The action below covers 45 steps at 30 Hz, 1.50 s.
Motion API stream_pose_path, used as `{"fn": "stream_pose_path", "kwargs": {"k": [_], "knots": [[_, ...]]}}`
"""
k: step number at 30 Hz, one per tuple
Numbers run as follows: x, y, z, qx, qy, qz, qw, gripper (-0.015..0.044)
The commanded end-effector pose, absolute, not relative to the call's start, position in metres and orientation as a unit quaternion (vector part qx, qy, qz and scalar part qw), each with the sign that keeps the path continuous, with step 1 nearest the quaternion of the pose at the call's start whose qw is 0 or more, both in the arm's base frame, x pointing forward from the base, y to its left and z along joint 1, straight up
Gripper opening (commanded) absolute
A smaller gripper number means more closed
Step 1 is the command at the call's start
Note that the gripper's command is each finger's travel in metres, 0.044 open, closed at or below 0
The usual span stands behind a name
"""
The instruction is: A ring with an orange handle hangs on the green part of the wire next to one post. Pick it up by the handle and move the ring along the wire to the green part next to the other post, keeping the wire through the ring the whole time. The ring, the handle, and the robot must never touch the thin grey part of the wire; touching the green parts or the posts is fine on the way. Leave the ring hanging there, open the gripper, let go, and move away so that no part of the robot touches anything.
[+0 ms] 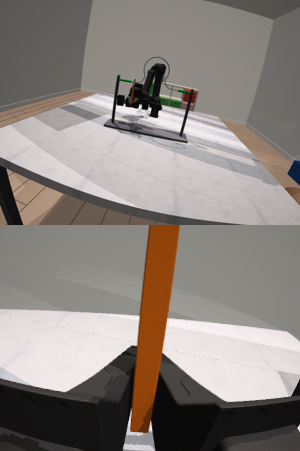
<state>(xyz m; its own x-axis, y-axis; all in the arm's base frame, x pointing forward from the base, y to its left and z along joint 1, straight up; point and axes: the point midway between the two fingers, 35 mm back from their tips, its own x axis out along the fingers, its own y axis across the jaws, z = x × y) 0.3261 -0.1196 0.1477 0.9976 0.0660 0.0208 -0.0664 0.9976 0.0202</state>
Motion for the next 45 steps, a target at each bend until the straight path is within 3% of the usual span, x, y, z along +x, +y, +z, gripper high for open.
{"fn": "stream_pose_path", "kwargs": {"k": [1,28,45], "knots": [[0.324,-0.111,0.147,0.027,-0.009,0.032,0.999,-0.015],[0.321,-0.035,0.166,0.247,-0.004,0.036,0.968,-0.015],[0.302,-0.006,0.191,0.356,0.067,0.064,0.93,-0.015]]}}
